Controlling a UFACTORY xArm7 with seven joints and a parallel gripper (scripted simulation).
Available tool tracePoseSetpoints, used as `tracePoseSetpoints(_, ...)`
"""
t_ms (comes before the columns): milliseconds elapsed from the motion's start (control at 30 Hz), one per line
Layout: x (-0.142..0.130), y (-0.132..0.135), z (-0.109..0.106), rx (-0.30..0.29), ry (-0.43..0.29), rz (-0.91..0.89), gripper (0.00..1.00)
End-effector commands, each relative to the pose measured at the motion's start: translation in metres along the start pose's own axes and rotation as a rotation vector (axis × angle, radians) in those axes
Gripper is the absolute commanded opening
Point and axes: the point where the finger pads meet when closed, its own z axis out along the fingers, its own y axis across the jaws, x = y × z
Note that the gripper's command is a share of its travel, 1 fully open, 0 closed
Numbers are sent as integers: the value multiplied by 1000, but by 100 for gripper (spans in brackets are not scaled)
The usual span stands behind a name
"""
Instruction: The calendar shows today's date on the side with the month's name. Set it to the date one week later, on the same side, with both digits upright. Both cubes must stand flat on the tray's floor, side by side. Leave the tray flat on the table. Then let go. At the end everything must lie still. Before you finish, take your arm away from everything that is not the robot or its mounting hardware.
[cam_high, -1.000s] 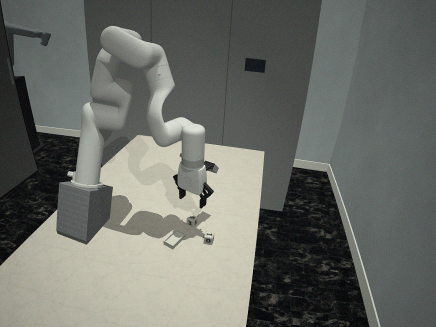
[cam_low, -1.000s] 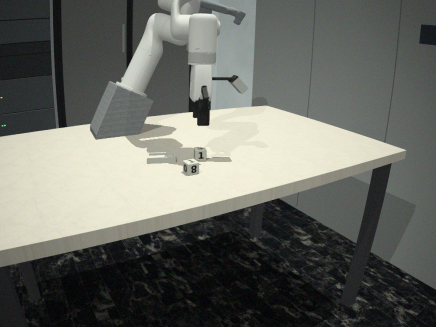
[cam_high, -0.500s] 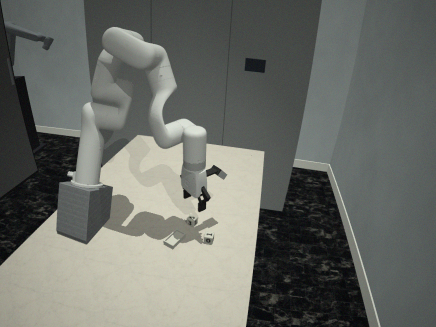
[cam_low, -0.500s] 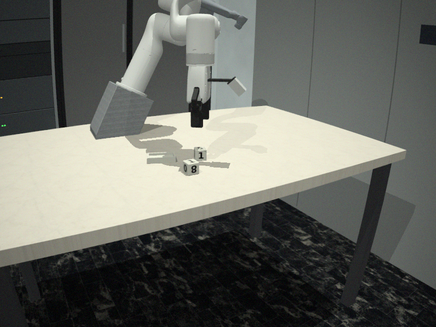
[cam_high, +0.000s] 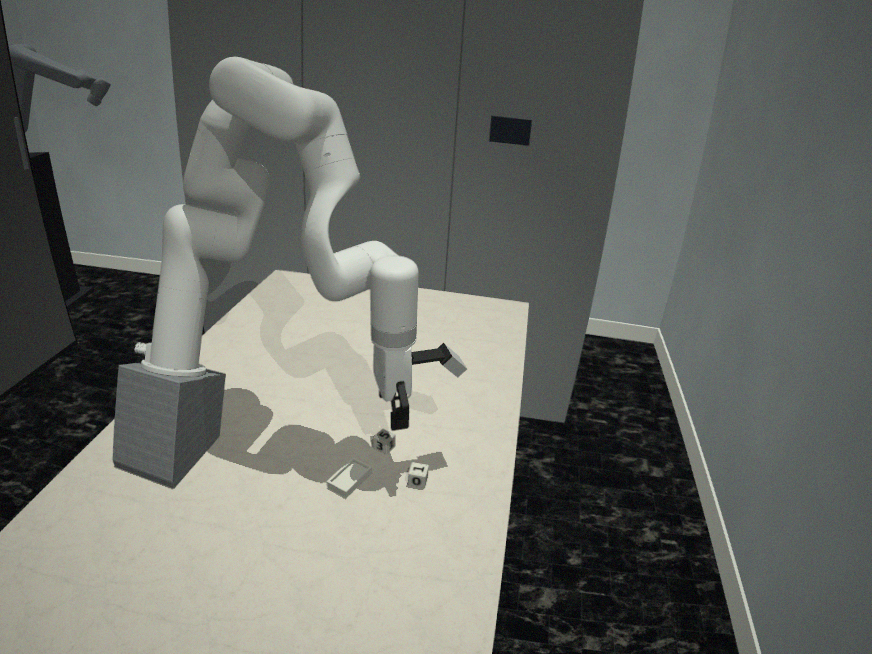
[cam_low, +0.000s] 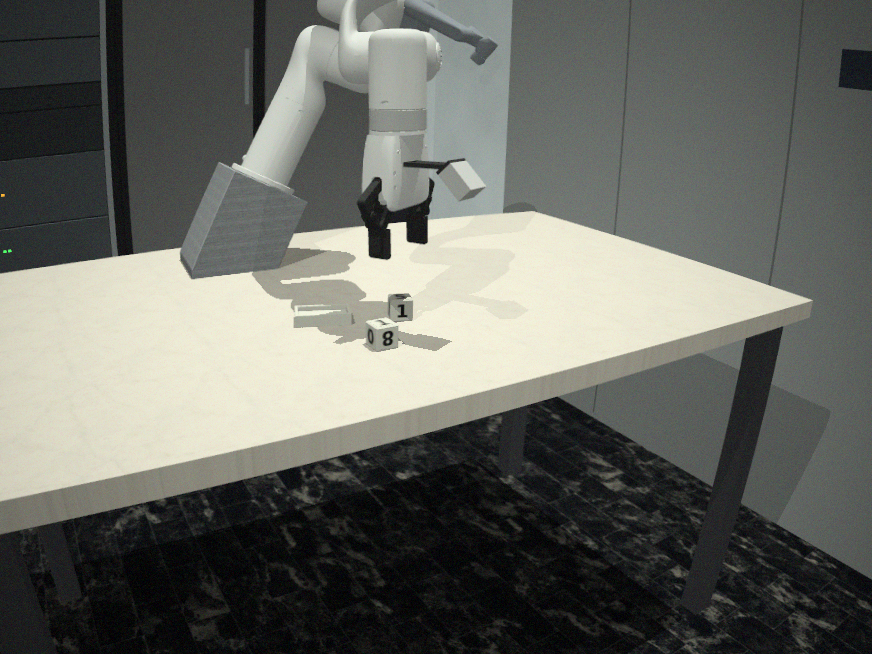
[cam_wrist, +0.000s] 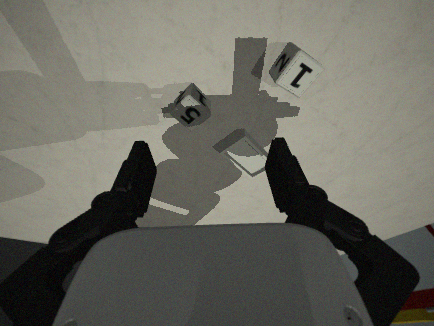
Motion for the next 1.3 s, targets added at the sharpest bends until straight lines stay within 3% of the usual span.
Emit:
tracePoseSetpoints(0,3,7,0,-3,-13,174,100)
tracePoseSetpoints(1267,14,43,4,-8,-13,1142,100)
